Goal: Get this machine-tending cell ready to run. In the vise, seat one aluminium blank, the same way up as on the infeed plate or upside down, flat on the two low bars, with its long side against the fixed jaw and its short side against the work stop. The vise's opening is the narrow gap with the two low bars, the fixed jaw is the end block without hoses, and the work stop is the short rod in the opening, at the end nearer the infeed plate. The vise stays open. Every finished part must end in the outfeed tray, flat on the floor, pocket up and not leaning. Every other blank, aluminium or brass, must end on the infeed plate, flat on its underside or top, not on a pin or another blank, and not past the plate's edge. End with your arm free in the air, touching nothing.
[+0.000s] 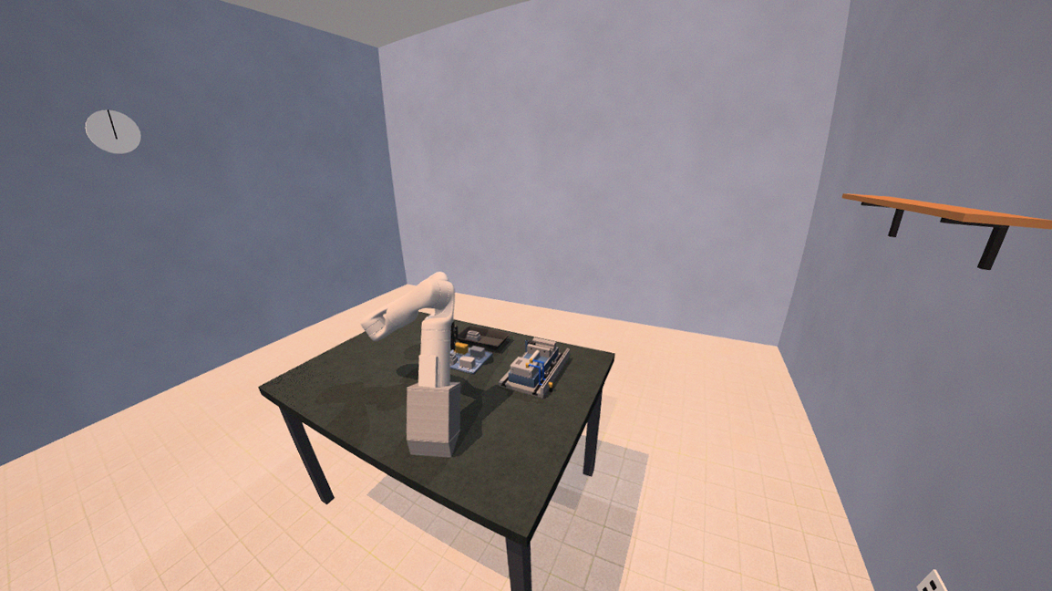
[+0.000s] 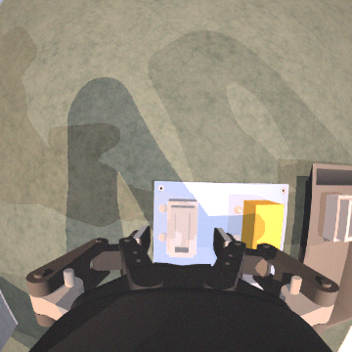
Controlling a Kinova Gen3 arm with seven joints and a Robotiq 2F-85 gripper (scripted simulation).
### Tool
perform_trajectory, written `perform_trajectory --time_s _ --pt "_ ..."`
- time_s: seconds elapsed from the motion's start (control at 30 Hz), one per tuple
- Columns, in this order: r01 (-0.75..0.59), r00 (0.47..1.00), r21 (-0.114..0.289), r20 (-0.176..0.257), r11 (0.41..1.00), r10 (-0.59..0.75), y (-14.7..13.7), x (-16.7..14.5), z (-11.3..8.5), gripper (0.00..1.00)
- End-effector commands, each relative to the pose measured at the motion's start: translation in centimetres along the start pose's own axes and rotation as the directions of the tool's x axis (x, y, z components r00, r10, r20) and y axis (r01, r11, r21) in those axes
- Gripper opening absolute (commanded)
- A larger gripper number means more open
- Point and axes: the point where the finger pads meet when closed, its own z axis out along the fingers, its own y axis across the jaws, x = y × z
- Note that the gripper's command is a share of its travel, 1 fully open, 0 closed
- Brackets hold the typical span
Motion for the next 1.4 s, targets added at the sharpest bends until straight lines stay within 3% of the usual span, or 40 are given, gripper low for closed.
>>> perform_trajectory --time_s 0.0,1.37 --pt "0.000 1.000 -0.001 -0.001 1.000 0.000 0.0 0.0 0.0 0.67" --pt "0.000 1.000 -0.001 -0.001 1.000 0.000 0.0 0.0 1.3 0.67"
